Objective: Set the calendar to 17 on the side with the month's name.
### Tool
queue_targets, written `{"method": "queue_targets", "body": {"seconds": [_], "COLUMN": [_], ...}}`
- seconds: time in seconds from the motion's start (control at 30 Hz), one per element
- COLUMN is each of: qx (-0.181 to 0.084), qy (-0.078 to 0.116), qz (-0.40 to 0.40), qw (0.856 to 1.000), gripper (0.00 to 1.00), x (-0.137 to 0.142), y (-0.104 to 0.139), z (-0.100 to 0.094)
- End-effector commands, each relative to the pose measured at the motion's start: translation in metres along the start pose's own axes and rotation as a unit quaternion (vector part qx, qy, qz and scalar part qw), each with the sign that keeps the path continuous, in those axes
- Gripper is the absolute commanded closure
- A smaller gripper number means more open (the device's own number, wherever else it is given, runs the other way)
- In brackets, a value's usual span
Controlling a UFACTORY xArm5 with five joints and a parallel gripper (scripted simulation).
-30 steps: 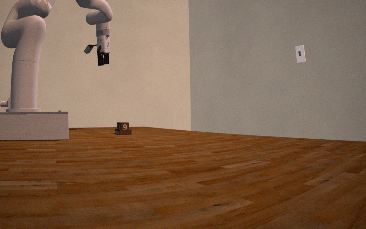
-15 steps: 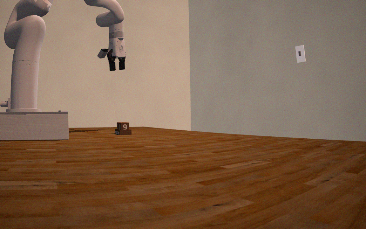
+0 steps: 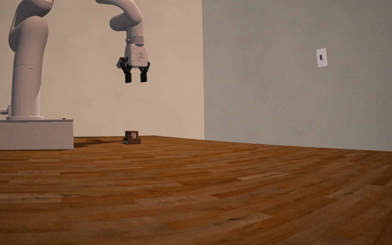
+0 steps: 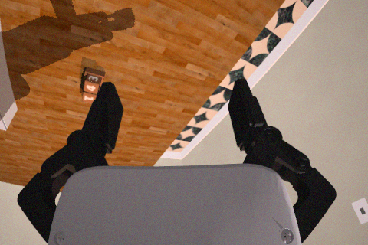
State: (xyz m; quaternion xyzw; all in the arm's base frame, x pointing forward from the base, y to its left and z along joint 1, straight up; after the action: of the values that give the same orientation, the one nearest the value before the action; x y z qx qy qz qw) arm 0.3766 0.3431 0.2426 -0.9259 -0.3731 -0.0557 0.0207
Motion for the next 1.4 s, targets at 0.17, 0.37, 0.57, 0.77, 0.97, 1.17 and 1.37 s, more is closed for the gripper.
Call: {"method": "queue_targets", "body": {"seconds": [0.17,0.37,0.57,0.77,0.97,1.17,1.37], "qx": [-0.008,-0.010,-0.012,-0.013,-0.013,-0.013,-0.013], "qy": [-0.020,-0.028,-0.042,-0.052,-0.059,-0.059,-0.059], "qz": [0.101,0.134,0.189,0.227,0.253,0.253,0.253], "qw": [0.995,0.990,0.981,0.973,0.966,0.966,0.966], "gripper": [0.00,0.00,0.00,0.00,0.00,0.00,0.00], "x": [-0.065,-0.089,-0.131,-0.162,-0.184,-0.184,-0.184], "y": [0.073,0.091,0.116,0.129,0.137,0.137,0.137], "z": [0.028,0.038,0.053,0.063,0.069,0.069,0.069]}}
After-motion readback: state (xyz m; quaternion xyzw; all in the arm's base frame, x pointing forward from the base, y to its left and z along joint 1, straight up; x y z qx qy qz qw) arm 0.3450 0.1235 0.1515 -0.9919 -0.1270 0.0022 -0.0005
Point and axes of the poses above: the point where the finger pads meet when closed, its own z axis out along the fingers, its own x axis across the jaws, y = z × x, the point moved 8 cm from there along -z, back along the fingers, and after that the axes turned 5 degrees about -z, right-handed, at the moved point
